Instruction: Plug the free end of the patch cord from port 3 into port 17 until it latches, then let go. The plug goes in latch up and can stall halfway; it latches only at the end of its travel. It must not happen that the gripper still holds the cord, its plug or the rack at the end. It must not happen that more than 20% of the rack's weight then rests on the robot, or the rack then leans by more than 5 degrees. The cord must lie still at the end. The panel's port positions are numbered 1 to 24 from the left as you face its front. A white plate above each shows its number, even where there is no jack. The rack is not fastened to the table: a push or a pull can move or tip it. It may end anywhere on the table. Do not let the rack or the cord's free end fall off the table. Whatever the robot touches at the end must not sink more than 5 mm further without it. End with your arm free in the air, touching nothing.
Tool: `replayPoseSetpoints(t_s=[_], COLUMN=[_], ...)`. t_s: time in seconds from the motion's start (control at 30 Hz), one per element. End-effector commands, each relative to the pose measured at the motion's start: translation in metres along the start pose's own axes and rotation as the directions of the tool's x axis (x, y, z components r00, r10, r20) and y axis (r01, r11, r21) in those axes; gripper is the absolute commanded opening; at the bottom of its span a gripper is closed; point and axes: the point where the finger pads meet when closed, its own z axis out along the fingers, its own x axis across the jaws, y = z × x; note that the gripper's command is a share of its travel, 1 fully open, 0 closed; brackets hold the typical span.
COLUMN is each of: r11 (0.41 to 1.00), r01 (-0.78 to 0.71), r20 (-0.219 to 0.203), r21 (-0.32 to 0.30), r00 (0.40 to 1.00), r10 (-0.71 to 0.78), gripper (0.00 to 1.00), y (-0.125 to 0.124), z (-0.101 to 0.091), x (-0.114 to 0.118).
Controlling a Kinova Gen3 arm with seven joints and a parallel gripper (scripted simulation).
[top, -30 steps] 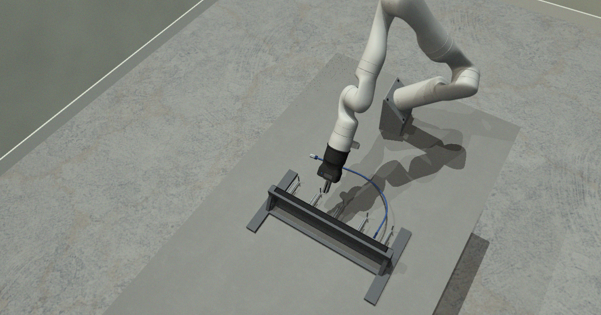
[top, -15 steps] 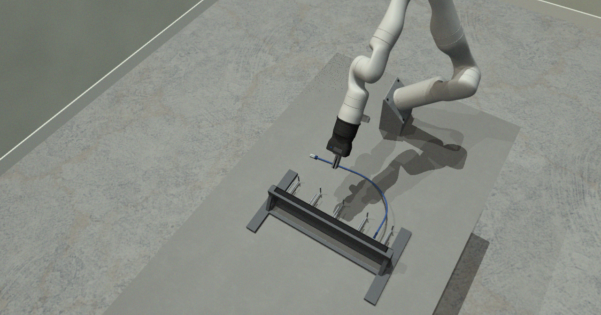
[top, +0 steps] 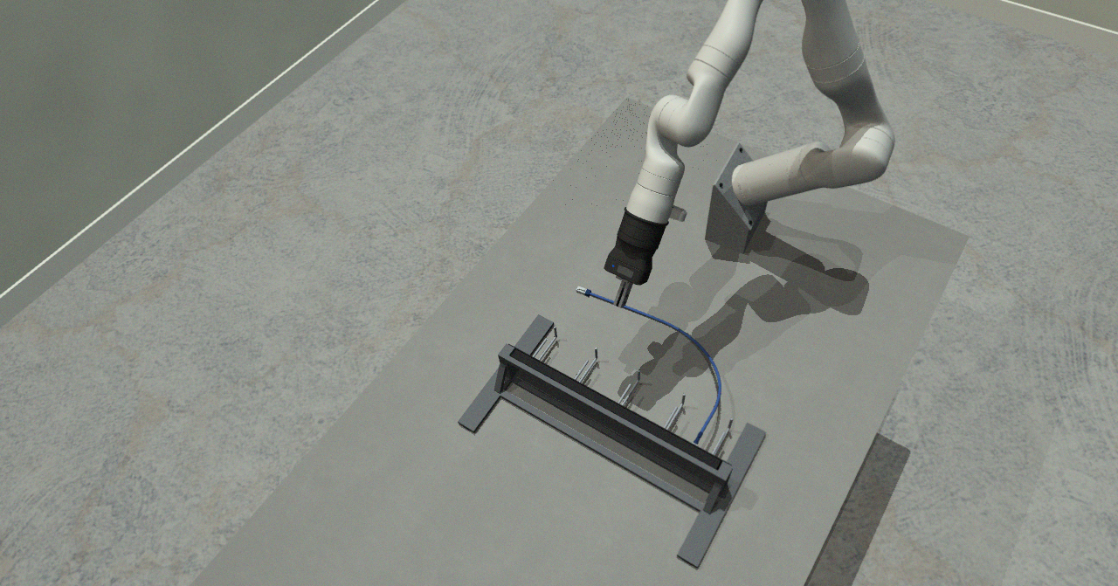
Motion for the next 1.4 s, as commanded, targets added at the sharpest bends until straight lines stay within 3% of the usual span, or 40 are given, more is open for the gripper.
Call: replayPoseSetpoints(t_s=[0.0, 0.53, 0.83, 1.17, 1.37], r11=[1.0, 1.0, 1.0, 1.0, 1.0], r01=[0.004, 0.004, 0.004, 0.004, 0.004], r20=[0.003, 0.003, 0.008, 0.011, 0.013], r21=[-0.004, -0.005, -0.01, -0.012, -0.014], r00=[1.0, 1.0, 1.0, 1.0, 1.0], r10=[-0.004, -0.004, -0.004, -0.004, -0.004], gripper=[0.0, 0.0, 0.0, 0.0, 0.0], y=[0.001, 0.002, 0.004, 0.004, 0.005], z=[-0.001, -0.002, -0.002, 0.0, 0.024], x=[-0.01, -0.08, -0.095, -0.097, -0.098])
